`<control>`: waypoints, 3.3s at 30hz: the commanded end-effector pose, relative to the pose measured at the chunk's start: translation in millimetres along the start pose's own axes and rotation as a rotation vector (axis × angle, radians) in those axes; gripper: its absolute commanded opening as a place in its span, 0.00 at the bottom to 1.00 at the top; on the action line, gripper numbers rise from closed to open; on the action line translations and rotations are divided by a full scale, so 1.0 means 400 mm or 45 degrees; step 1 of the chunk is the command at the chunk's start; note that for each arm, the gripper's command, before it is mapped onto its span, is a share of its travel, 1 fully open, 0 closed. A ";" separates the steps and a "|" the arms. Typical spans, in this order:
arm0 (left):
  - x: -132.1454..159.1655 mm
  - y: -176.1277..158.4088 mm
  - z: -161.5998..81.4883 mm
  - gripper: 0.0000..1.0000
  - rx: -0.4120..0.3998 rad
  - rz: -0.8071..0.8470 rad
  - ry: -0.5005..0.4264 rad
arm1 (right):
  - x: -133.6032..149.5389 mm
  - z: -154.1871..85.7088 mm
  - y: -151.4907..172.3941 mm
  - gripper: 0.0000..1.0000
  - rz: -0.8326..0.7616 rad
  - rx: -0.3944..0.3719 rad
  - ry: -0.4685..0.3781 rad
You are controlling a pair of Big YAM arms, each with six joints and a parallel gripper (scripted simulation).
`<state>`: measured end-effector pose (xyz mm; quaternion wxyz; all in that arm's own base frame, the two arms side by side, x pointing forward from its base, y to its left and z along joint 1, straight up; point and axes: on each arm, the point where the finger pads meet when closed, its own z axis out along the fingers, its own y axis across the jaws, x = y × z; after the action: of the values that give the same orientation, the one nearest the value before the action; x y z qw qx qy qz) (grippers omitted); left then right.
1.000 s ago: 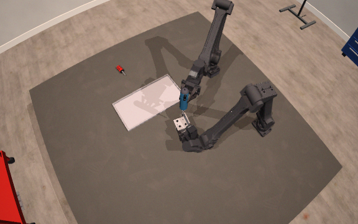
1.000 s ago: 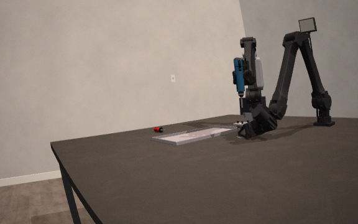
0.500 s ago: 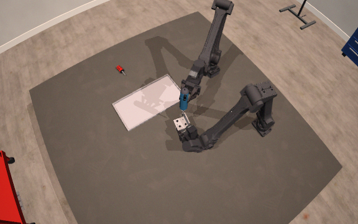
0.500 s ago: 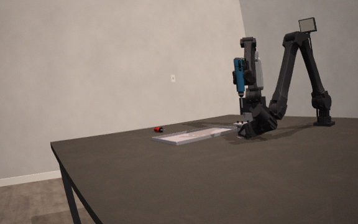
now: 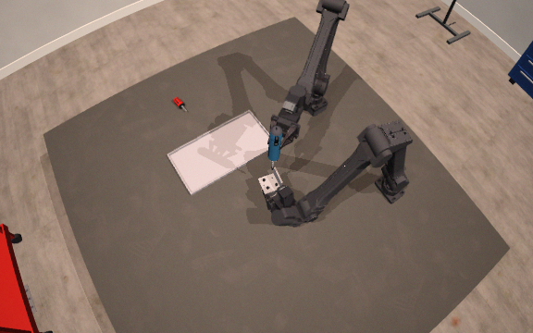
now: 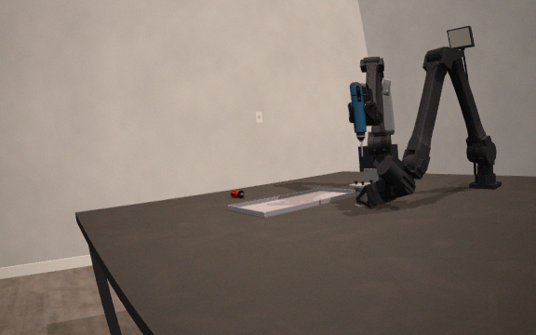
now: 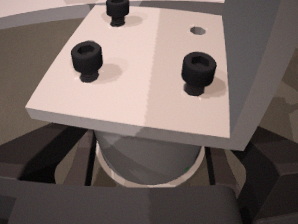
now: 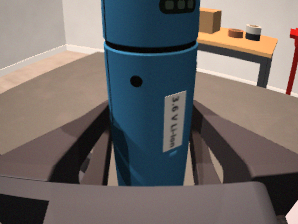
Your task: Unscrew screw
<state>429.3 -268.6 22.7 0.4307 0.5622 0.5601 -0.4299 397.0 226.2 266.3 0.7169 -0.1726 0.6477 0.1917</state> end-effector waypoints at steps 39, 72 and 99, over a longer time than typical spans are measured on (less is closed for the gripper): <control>-0.019 0.020 0.001 0.59 -0.009 0.029 -0.009 | -0.027 -0.089 -0.017 0.42 0.003 0.016 -0.017; -0.019 0.020 0.001 0.59 -0.009 0.029 -0.009 | -0.072 -0.141 -0.017 0.42 0.003 0.016 -0.060; -0.019 0.020 0.001 0.59 -0.009 0.029 -0.009 | -0.046 -0.168 -0.017 0.42 0.009 0.017 -0.030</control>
<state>429.3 -268.6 22.7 0.4307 0.5622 0.5601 -0.4299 337.3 191.3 258.0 0.7109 -0.1744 0.6543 0.1899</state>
